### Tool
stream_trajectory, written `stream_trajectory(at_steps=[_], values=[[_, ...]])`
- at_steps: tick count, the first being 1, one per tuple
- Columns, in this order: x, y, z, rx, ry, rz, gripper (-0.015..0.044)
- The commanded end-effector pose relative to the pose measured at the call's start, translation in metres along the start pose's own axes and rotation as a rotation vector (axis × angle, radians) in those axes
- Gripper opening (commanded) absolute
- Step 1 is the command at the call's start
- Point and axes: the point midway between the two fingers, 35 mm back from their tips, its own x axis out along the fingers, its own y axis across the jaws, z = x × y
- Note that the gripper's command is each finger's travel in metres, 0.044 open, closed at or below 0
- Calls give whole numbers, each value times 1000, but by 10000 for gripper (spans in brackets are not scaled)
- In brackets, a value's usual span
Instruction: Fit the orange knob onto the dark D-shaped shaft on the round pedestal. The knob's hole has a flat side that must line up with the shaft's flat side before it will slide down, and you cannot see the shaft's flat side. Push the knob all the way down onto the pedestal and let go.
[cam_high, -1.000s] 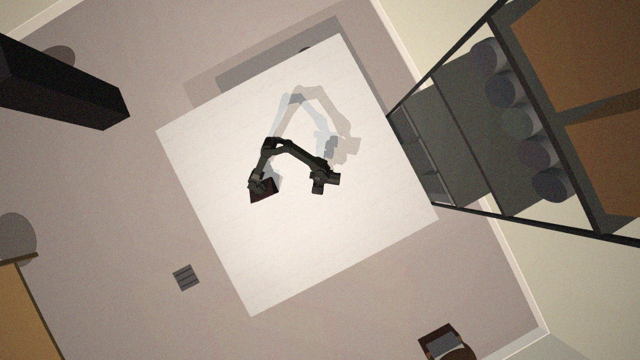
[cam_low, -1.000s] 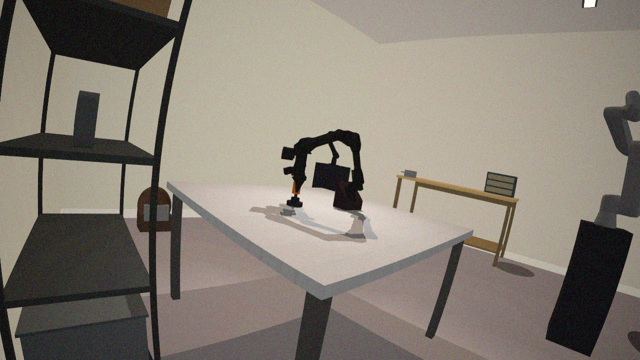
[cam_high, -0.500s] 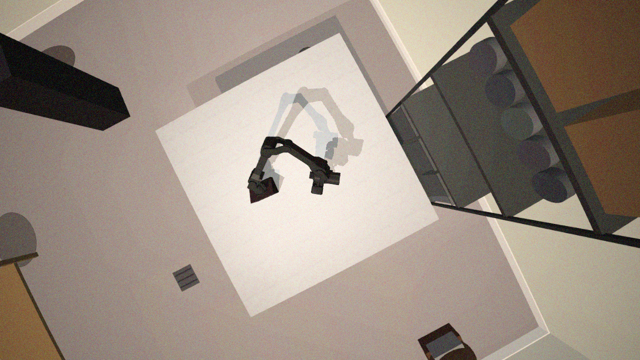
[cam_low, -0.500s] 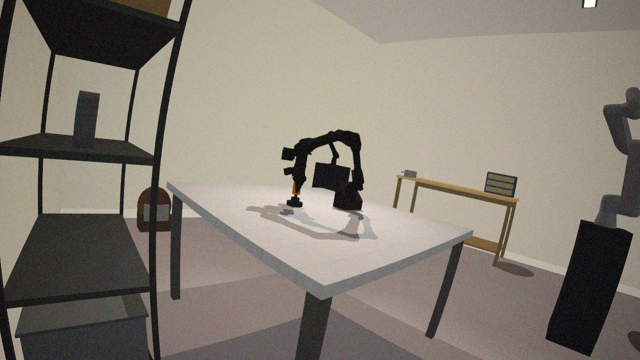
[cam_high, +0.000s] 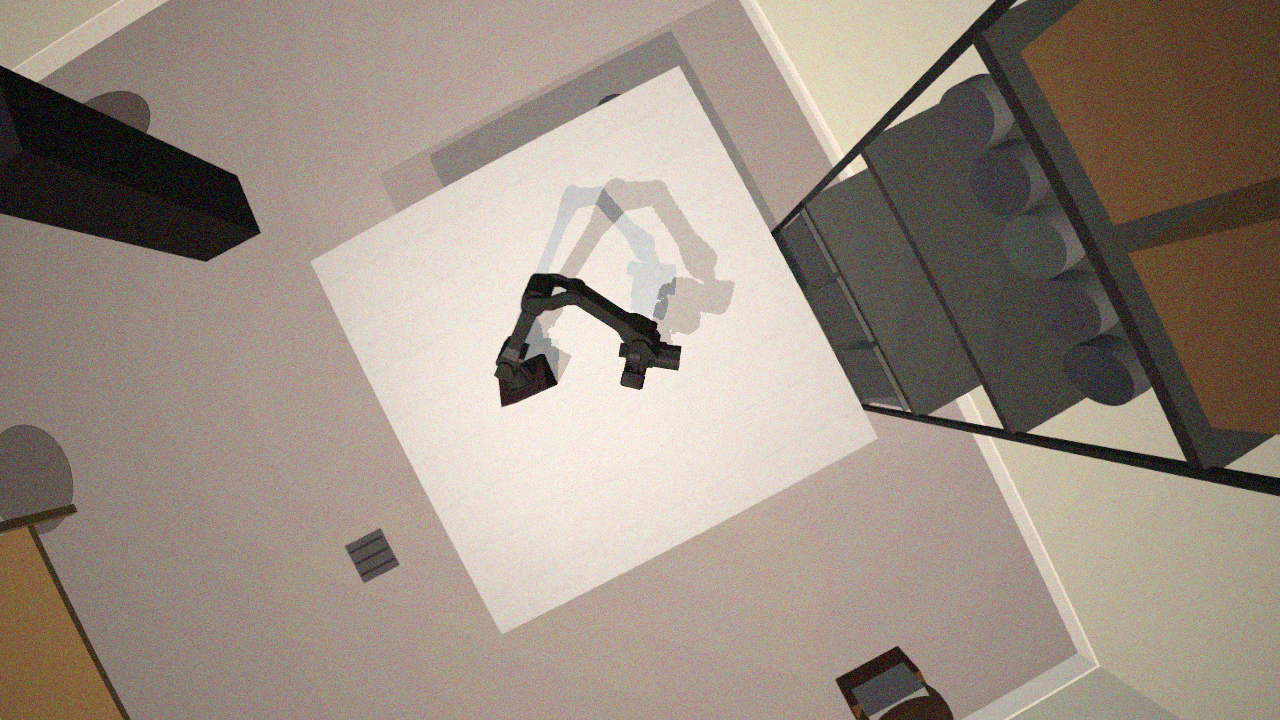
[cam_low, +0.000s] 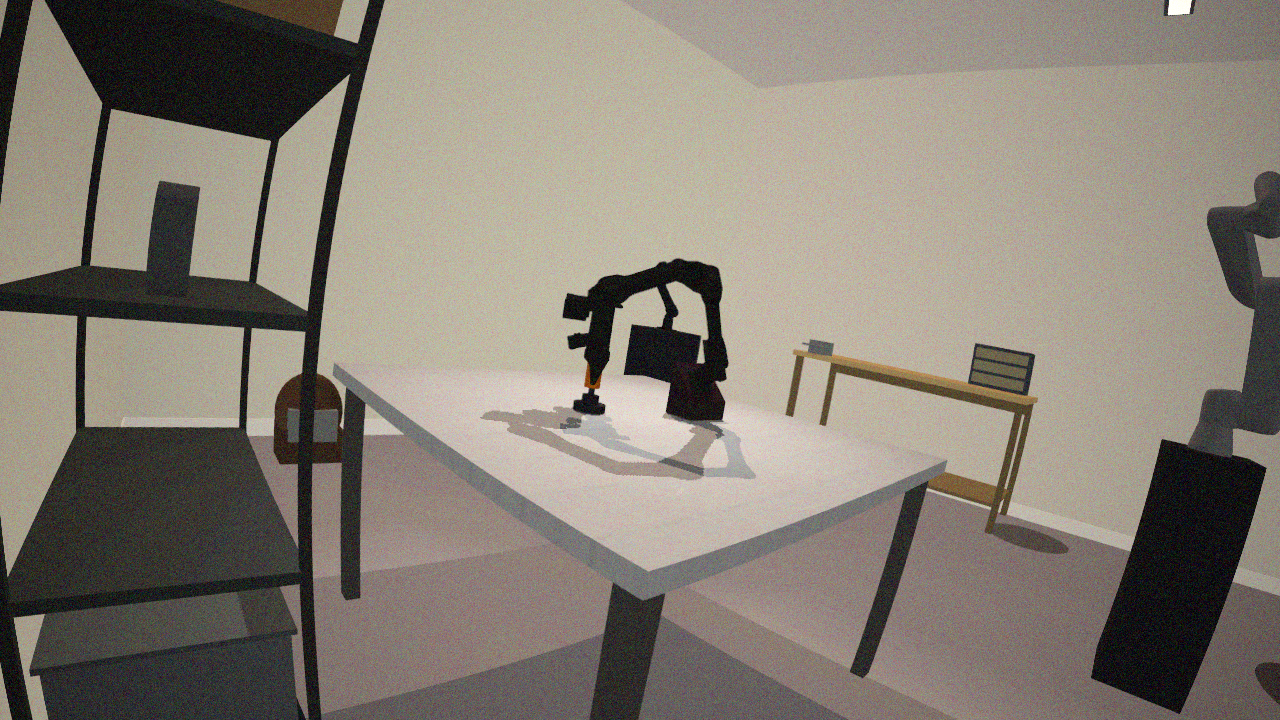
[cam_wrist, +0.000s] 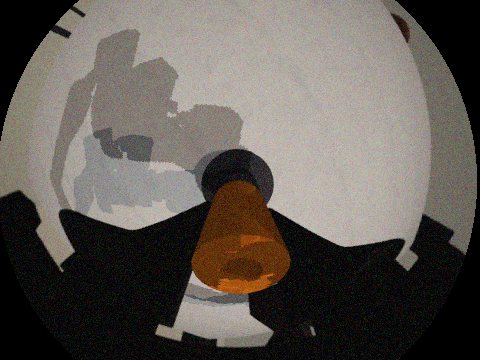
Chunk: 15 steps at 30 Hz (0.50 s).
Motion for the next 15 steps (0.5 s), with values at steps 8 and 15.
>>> stream_trajectory(at_steps=[8, 15], values=[[1, -1, 0, 139, -4, 1, 0], [1, 0, 0, 139, -4, 1, 0]])
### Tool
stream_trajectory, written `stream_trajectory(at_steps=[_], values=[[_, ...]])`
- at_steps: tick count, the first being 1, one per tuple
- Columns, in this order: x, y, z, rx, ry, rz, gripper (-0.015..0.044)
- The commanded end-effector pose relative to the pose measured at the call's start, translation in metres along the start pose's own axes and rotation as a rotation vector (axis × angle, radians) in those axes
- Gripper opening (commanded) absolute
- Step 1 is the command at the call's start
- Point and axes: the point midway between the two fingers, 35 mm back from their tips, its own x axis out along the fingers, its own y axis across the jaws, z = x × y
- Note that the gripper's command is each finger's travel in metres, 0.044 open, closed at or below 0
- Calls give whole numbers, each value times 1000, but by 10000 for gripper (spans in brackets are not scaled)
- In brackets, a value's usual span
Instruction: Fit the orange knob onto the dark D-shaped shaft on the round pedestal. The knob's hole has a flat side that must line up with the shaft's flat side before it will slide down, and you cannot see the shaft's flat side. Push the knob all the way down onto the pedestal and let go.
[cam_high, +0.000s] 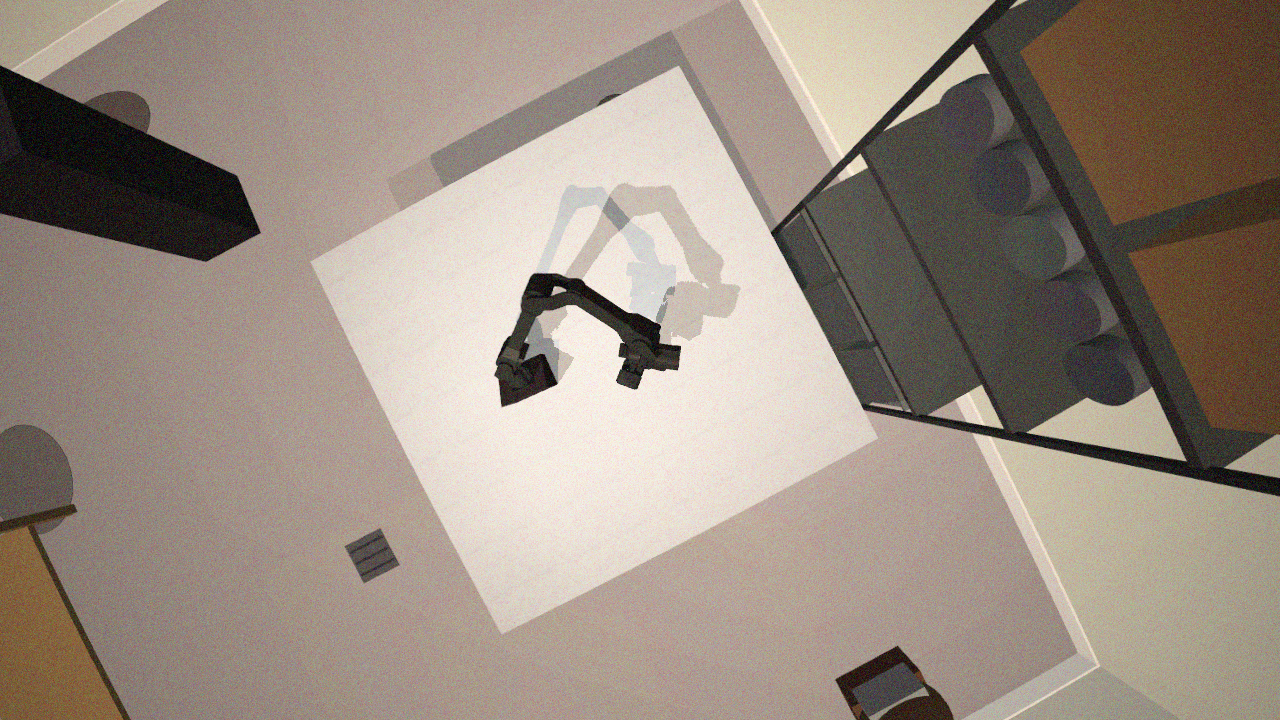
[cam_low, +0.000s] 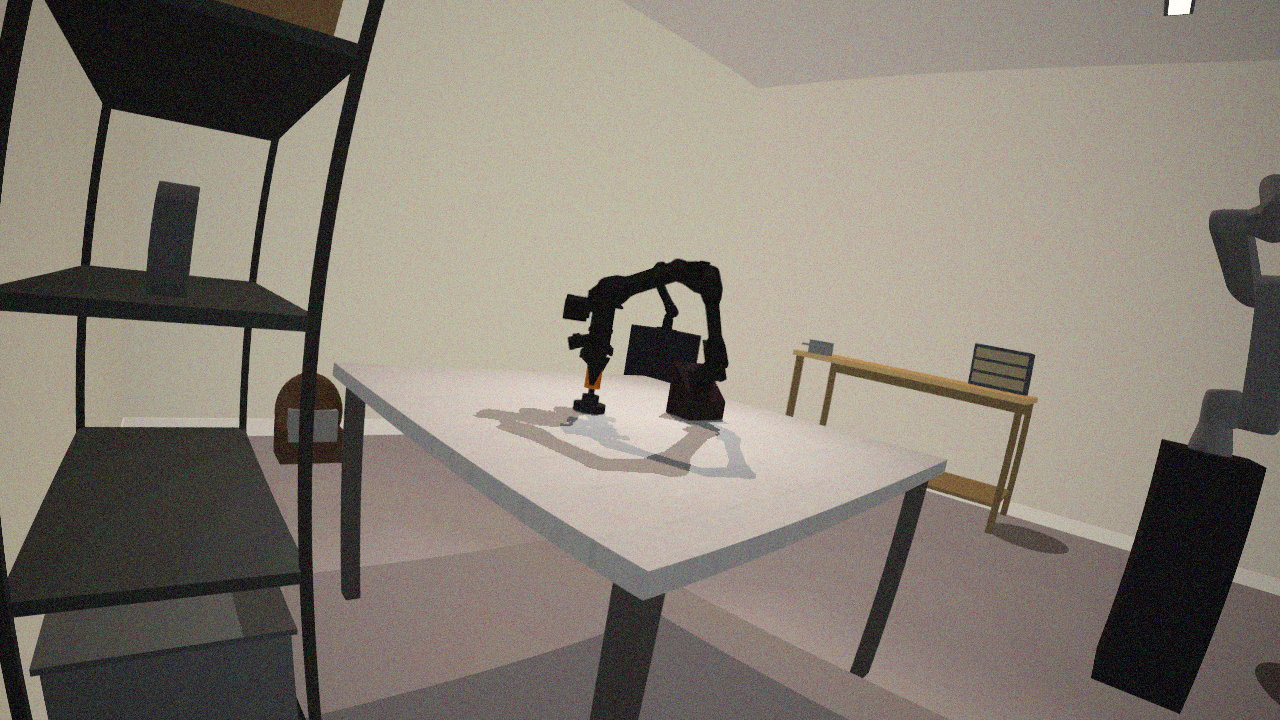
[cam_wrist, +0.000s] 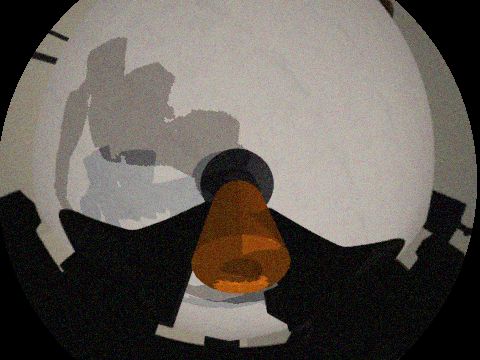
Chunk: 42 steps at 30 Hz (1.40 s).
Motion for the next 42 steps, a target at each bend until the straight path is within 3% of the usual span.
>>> stream_trajectory(at_steps=[1, 26, 33, 42], values=[[-1, 0, 1, 6, -3, 1, 0], [-3, 0, -1, 6, -3, 1, 0], [-3, 0, 0, 205, -3, 1, 0], [-2, 1, 2, 215, -3, 2, 0]])
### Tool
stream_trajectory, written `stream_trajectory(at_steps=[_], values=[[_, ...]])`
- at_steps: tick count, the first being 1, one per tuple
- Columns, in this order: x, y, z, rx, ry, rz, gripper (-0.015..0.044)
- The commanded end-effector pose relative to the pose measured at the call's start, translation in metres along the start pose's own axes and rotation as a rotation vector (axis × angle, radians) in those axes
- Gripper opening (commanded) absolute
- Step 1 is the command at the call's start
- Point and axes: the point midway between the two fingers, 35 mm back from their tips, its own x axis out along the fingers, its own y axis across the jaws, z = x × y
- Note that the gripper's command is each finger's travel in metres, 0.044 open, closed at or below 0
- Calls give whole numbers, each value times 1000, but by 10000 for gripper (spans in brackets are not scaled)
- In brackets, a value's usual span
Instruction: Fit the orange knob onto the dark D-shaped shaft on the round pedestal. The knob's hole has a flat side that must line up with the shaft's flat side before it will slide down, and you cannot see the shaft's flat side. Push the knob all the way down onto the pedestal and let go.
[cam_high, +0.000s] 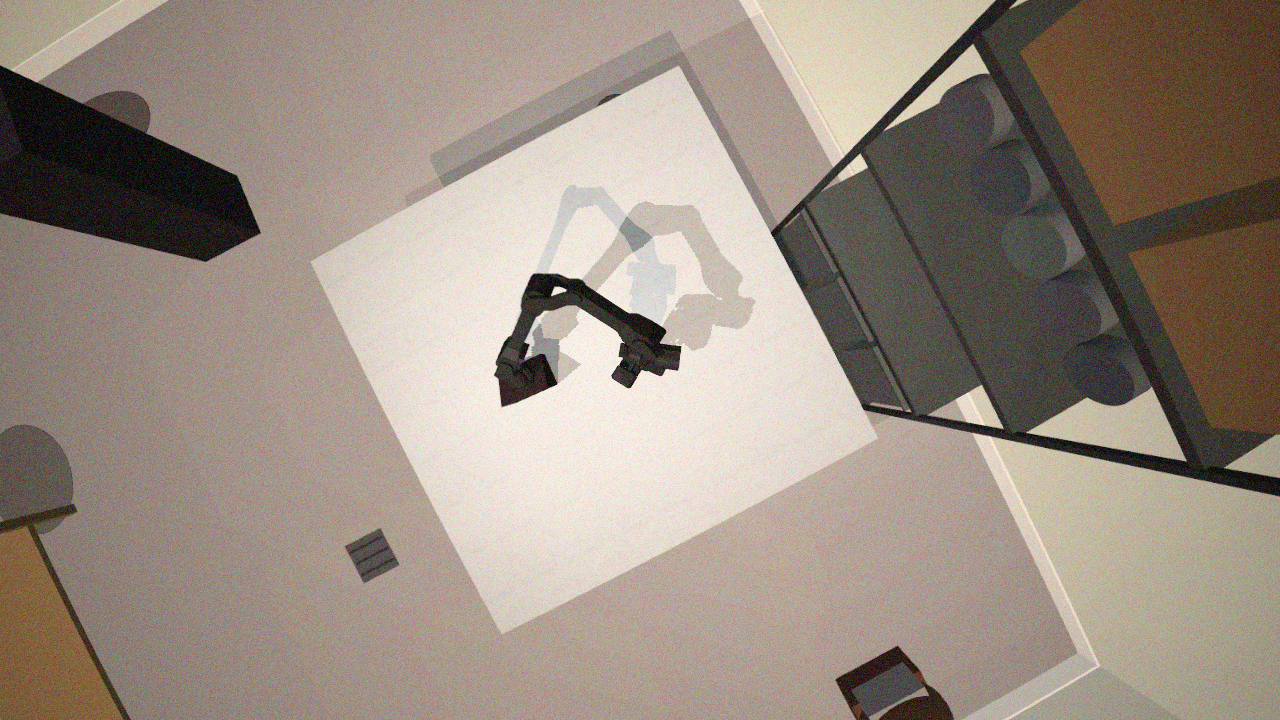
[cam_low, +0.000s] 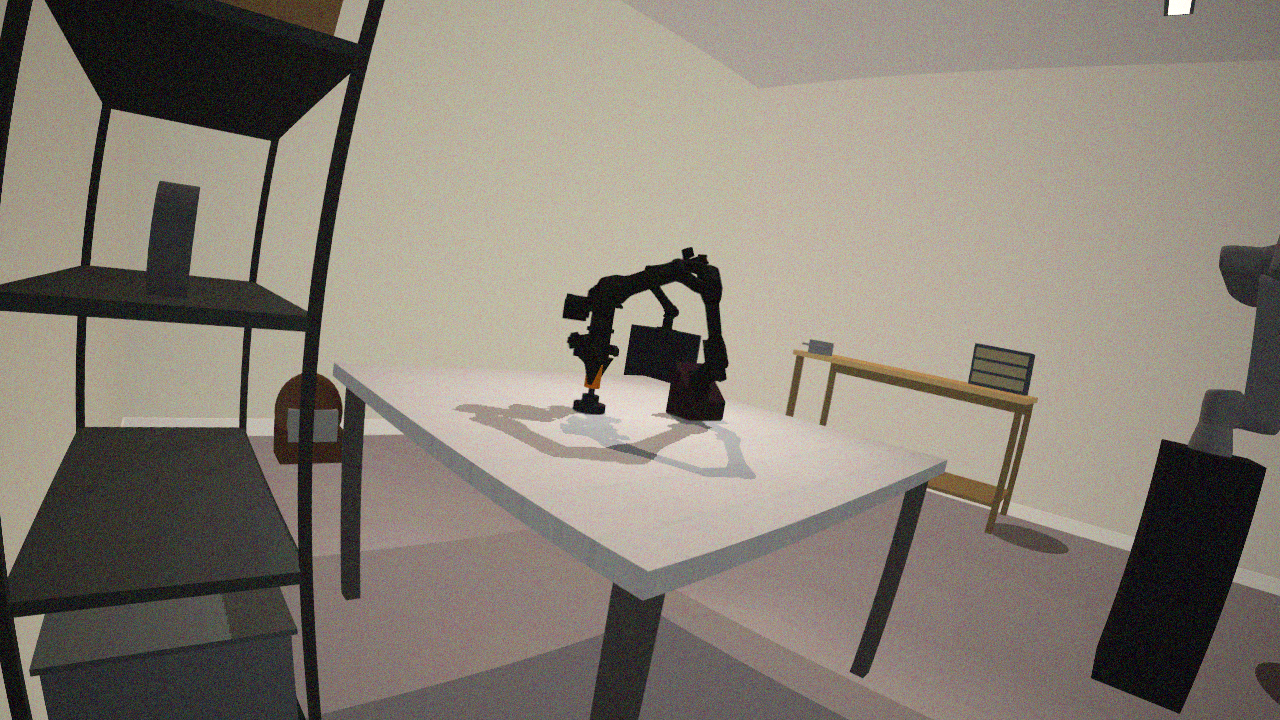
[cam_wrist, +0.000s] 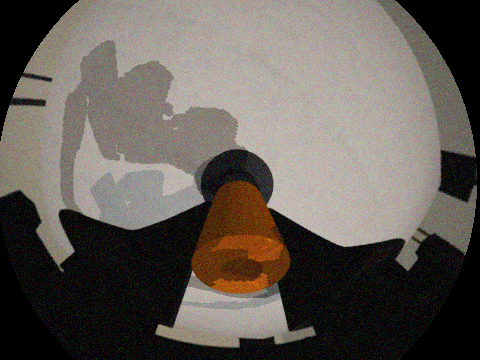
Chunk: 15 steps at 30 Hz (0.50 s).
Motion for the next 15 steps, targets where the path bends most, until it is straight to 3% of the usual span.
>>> stream_trajectory(at_steps=[1, 15], values=[[-1, 1, 0, 11, -3, 1, 0], [2, 0, -1, 11, -3, 1, 0]])
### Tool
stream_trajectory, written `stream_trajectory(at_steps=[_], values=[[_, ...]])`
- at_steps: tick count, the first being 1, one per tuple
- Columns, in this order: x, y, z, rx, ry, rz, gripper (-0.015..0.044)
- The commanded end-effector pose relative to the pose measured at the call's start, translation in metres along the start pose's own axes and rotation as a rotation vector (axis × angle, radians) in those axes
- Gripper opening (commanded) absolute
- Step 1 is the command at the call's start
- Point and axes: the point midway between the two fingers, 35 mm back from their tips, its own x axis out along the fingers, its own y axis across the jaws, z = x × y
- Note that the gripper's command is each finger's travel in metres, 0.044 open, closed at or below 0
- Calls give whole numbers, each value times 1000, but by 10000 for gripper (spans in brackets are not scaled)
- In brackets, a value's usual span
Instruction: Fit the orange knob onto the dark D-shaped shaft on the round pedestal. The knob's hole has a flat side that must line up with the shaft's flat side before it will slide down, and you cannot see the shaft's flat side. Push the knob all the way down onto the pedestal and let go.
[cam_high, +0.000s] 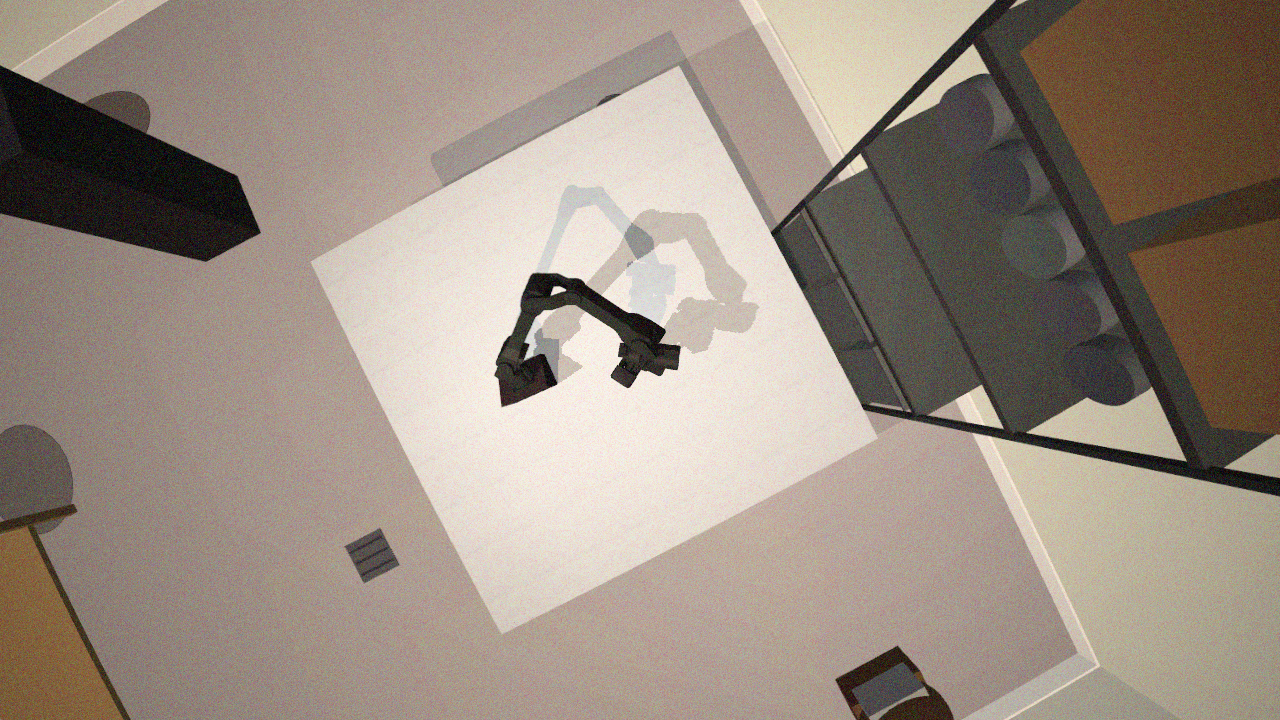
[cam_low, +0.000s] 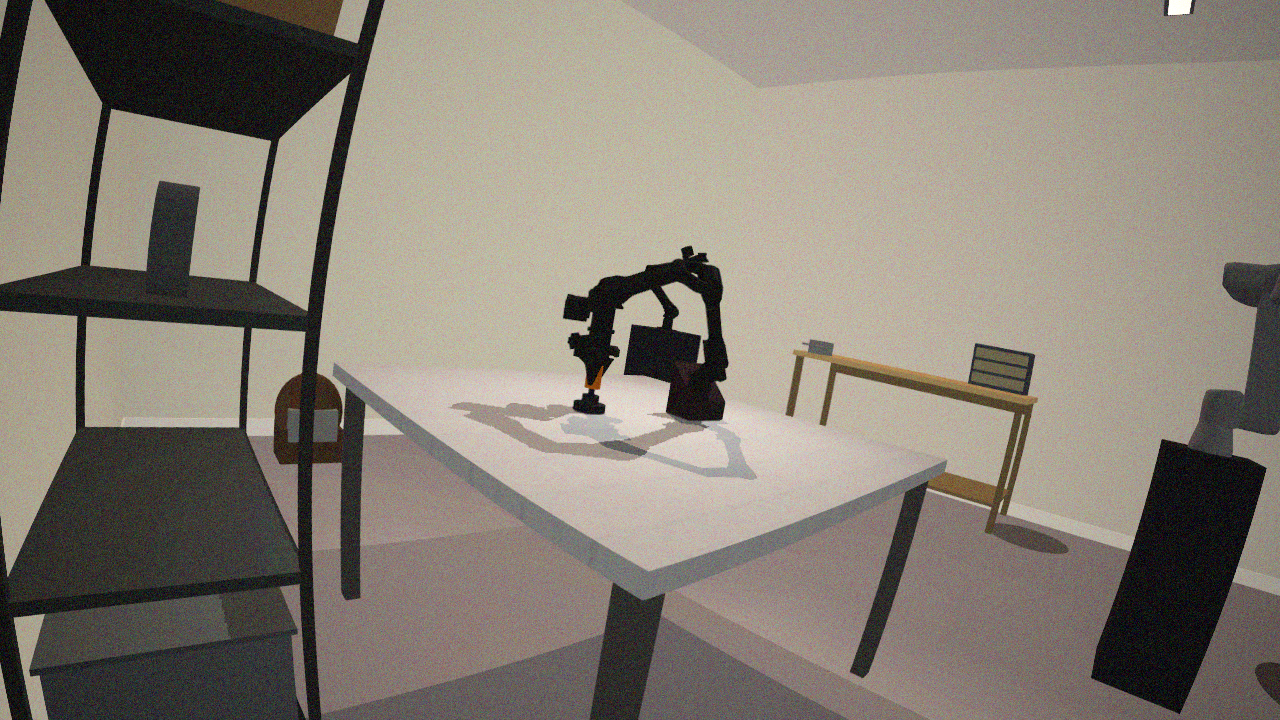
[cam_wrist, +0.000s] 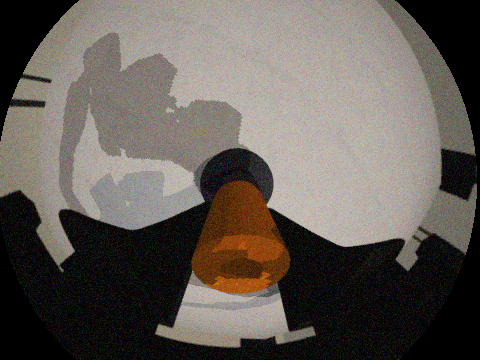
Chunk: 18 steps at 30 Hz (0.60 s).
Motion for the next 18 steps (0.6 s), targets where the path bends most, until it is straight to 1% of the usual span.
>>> stream_trajectory(at_steps=[1, 18], values=[[1, 0, 0, 4, -1, 1, 0], [-4, 2, 1, 13, -1, 1, 0]])
